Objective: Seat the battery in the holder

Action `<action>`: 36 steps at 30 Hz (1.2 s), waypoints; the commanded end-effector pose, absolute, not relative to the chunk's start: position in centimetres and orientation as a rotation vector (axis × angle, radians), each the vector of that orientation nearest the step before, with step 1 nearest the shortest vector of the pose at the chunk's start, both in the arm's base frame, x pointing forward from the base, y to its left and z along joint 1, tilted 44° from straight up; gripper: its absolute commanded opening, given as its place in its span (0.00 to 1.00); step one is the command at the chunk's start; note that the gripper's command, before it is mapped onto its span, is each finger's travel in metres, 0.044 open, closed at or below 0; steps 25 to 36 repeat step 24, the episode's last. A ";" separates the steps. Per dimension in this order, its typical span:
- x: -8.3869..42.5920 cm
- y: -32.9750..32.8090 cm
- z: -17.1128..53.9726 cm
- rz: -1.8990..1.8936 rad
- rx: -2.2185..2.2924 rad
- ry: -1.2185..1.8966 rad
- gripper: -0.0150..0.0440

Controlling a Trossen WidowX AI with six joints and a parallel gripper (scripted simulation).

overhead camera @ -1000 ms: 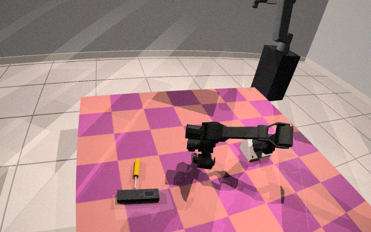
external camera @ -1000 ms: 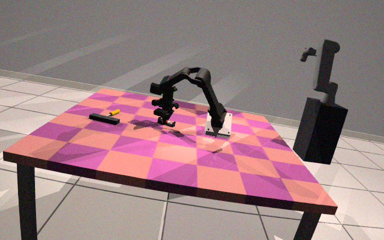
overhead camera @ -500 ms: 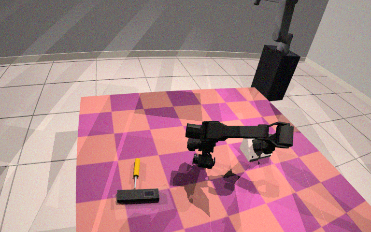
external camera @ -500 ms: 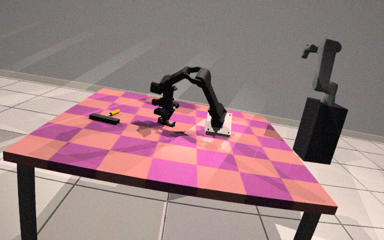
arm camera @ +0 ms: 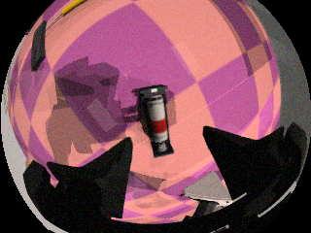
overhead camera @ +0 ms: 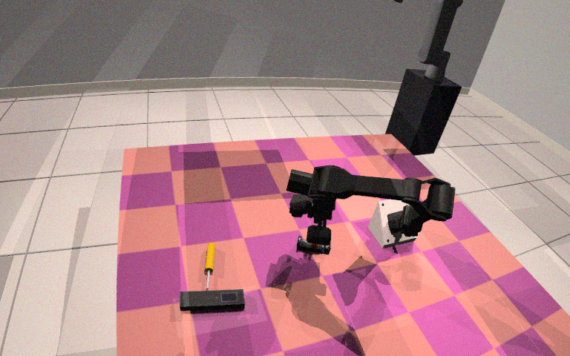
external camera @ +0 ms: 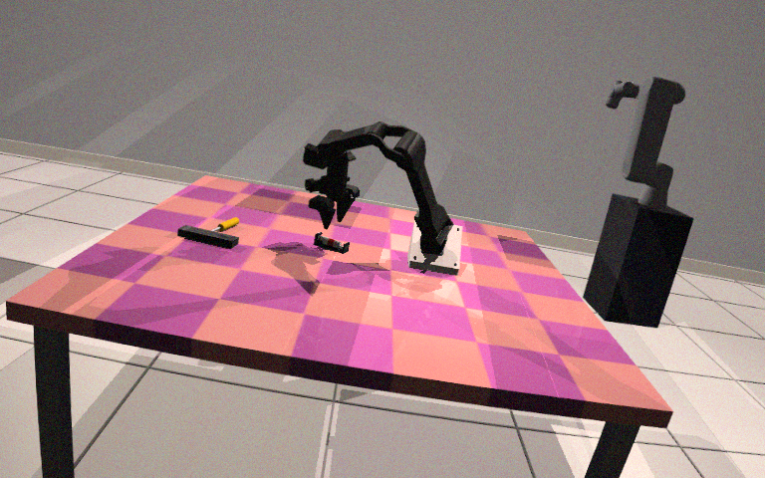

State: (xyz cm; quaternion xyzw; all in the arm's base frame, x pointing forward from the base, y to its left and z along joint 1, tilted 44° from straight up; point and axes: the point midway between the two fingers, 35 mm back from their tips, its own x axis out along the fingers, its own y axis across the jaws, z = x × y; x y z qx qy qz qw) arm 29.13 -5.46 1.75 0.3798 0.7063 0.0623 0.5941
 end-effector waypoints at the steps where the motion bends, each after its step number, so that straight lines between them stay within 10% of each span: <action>1: 29.0 -7.4 3.9 0.141 0.871 1.625 0.98; 36: 29.0 -7.6 3.9 0.141 0.871 1.625 1.00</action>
